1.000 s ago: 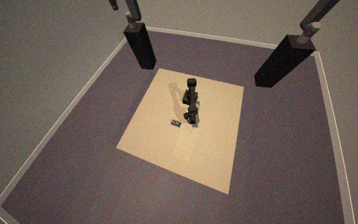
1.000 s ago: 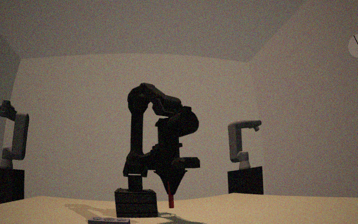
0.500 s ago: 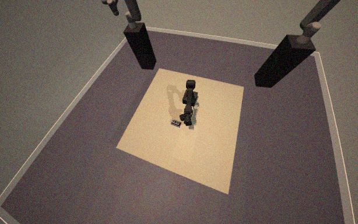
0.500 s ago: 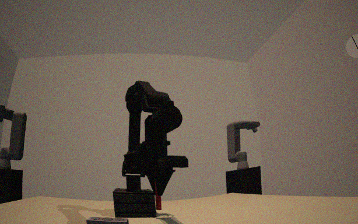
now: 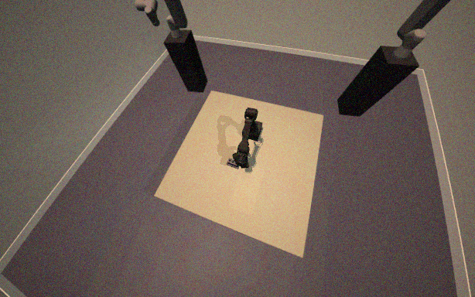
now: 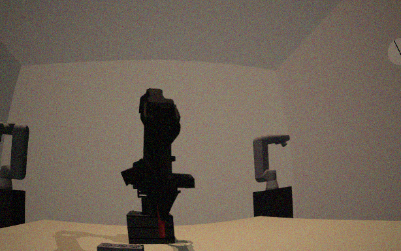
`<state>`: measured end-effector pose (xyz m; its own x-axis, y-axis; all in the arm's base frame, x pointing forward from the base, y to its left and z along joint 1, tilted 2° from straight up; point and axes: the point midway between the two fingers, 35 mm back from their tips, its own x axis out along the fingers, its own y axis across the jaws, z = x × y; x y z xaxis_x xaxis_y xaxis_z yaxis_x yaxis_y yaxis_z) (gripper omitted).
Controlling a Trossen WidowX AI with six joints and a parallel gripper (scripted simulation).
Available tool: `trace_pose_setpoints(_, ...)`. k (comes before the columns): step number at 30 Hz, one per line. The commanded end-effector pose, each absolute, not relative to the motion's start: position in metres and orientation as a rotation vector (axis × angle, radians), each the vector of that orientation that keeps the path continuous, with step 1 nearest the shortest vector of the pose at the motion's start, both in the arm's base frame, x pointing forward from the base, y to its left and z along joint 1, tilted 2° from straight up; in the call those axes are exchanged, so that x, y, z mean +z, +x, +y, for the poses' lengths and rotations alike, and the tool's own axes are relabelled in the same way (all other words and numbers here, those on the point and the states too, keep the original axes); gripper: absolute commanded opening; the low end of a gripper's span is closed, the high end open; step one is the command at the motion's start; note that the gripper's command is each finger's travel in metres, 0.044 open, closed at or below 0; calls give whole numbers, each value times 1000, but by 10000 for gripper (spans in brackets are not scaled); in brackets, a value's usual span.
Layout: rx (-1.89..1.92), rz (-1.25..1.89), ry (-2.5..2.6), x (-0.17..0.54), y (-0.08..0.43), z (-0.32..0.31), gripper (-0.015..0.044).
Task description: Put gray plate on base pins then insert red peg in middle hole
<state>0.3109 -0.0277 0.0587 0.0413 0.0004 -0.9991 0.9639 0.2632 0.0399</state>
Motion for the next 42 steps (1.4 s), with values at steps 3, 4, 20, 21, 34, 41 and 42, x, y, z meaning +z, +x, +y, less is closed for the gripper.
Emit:
trace_pose_setpoints(3,-977,1290,1031,60,319,-46,0)
trace_pose_setpoints(4,-977,1290,1031,60,320,-49,0)
trace_pose_setpoints(20,-970,1291,1035,59,328,-99,0)
trace_pose_setpoints(21,-969,1290,1035,59,328,-102,0)
trace_pose_setpoints(34,-965,1290,1037,59,328,-127,0)
trace_pose_setpoints(41,-965,1290,1037,59,328,-127,0)
trace_pose_setpoints(42,-965,1290,1037,59,328,-127,0)
